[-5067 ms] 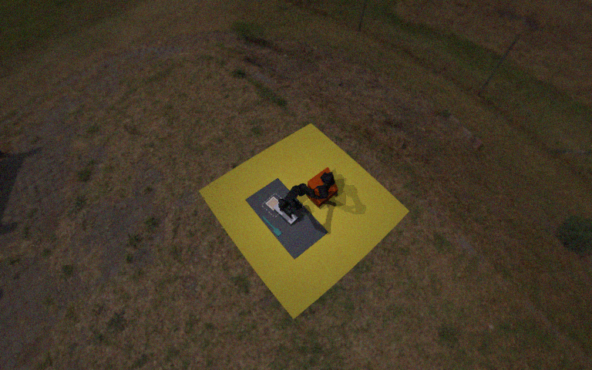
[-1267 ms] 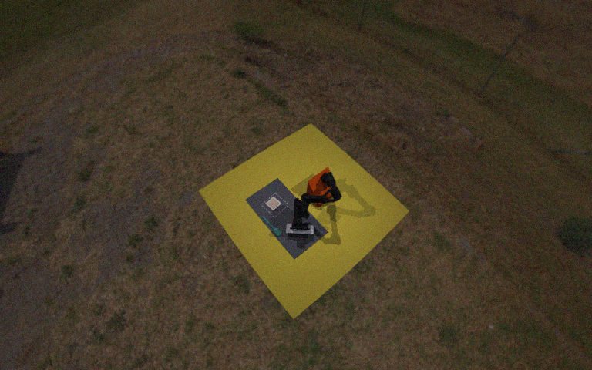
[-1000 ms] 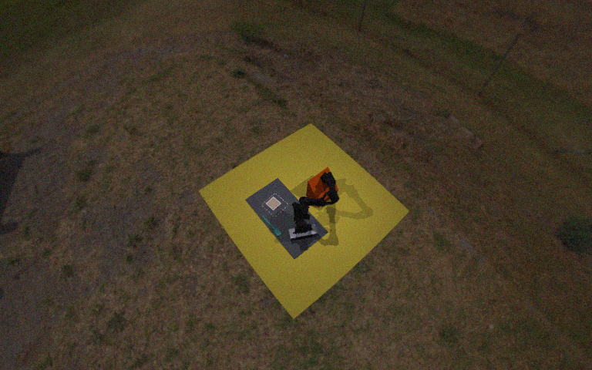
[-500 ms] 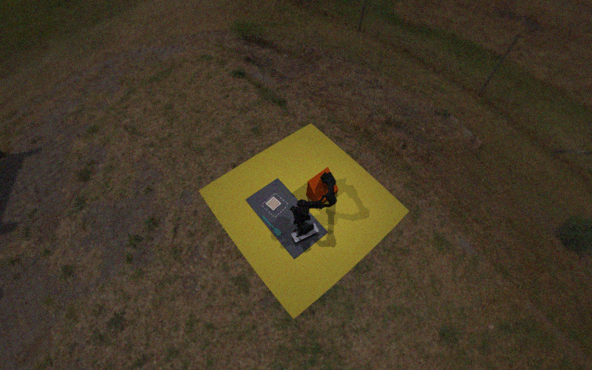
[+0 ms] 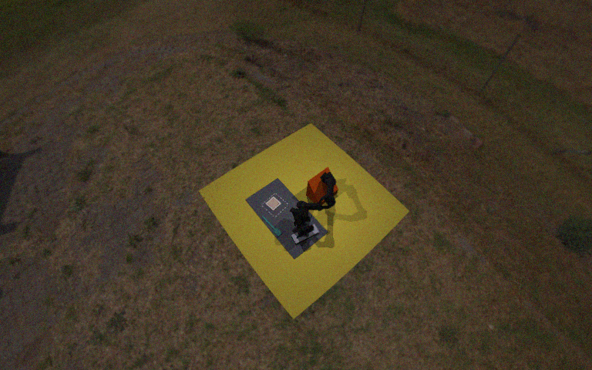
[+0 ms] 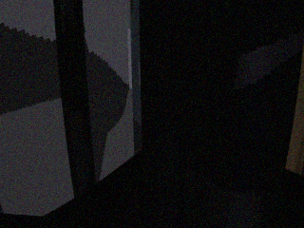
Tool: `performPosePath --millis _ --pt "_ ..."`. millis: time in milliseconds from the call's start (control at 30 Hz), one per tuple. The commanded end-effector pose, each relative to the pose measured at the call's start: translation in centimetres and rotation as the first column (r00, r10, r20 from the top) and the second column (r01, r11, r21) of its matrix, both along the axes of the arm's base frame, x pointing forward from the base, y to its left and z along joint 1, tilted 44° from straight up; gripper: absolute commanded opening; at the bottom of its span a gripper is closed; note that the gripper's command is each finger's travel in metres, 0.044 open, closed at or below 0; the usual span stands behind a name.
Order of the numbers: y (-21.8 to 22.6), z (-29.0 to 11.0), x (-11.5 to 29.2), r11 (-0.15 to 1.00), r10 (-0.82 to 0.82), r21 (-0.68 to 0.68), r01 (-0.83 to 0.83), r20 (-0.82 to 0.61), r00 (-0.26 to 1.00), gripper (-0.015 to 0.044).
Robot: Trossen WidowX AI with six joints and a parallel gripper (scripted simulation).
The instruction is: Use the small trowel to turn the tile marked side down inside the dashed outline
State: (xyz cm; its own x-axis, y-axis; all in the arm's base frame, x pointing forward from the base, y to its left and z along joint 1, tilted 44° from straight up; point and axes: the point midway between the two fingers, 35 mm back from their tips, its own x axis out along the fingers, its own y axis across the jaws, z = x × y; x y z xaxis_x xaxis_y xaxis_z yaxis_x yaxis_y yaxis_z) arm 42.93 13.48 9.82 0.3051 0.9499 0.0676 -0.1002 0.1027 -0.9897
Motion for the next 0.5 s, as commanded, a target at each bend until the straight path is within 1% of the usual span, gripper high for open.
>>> performPosePath --millis 0,200,467 --pt "0.34 -0.67 0.31 1.0 -0.009 0.0 0.009 0.005 1.0 0.0" --pt "0.84 -1.19 0.38 1.0 -0.009 0.0 0.009 0.005 1.0 0.0" --pt "0.84 -1.19 0.38 1.0 -0.009 0.0 0.009 0.005 1.0 0.021"
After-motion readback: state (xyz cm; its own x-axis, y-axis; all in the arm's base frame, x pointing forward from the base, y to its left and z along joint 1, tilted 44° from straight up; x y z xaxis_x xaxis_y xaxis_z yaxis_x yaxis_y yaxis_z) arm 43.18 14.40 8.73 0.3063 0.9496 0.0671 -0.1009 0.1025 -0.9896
